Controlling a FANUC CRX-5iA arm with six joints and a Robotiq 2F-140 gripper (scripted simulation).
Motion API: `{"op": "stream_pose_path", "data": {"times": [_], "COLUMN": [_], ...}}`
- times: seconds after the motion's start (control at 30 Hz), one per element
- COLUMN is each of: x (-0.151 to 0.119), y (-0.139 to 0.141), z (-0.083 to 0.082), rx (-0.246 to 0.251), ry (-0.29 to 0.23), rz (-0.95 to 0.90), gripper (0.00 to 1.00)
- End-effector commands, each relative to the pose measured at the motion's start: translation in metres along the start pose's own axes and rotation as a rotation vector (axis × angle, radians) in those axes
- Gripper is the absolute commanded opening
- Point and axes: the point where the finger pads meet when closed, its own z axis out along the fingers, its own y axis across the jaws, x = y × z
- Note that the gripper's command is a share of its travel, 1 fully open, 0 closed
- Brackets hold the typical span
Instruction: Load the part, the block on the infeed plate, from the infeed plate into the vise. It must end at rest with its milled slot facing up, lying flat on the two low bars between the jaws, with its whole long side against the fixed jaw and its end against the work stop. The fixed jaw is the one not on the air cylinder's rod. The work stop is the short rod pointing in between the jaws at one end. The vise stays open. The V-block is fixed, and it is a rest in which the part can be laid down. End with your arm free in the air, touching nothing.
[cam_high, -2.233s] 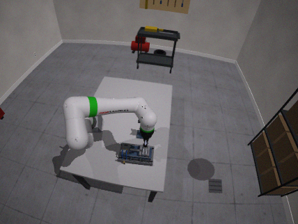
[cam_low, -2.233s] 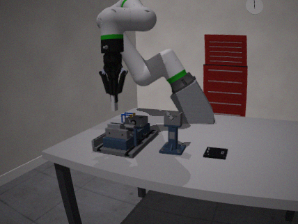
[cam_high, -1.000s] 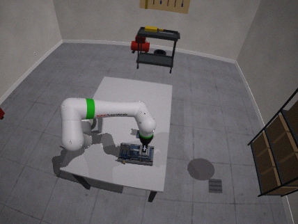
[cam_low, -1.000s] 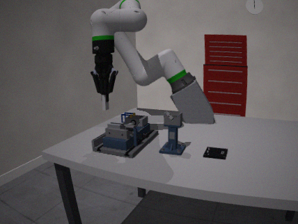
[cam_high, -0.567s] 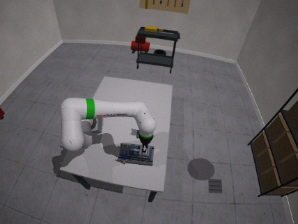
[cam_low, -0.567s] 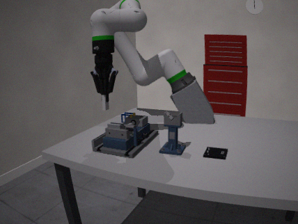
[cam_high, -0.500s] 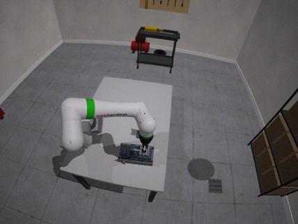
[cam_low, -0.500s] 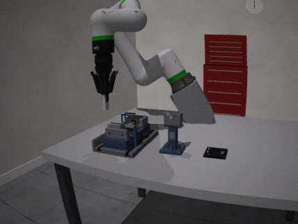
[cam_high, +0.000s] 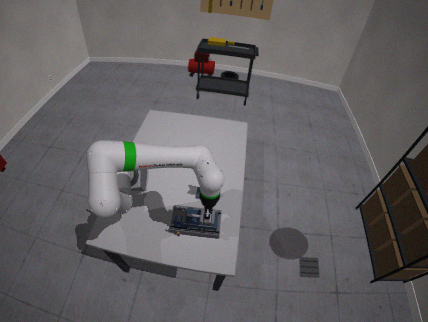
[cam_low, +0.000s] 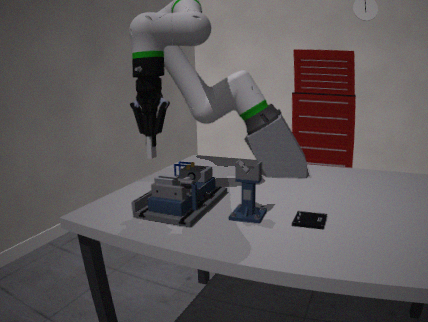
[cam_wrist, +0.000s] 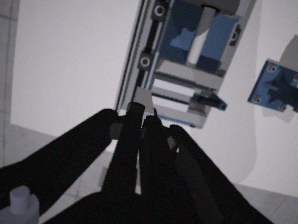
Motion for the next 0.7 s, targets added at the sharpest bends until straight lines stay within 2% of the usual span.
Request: {"op": "stream_pose_path", "data": {"times": [0.0, 0.67], "x": [-0.0002, -0.0006], "y": [0.0000, 0.0000], "z": [-0.0002, 0.0094], "rx": [0.000, -0.002], "ry": [0.000, 0.000], "rz": [0.000, 0.000], "gripper": [0.00, 0.00]}}
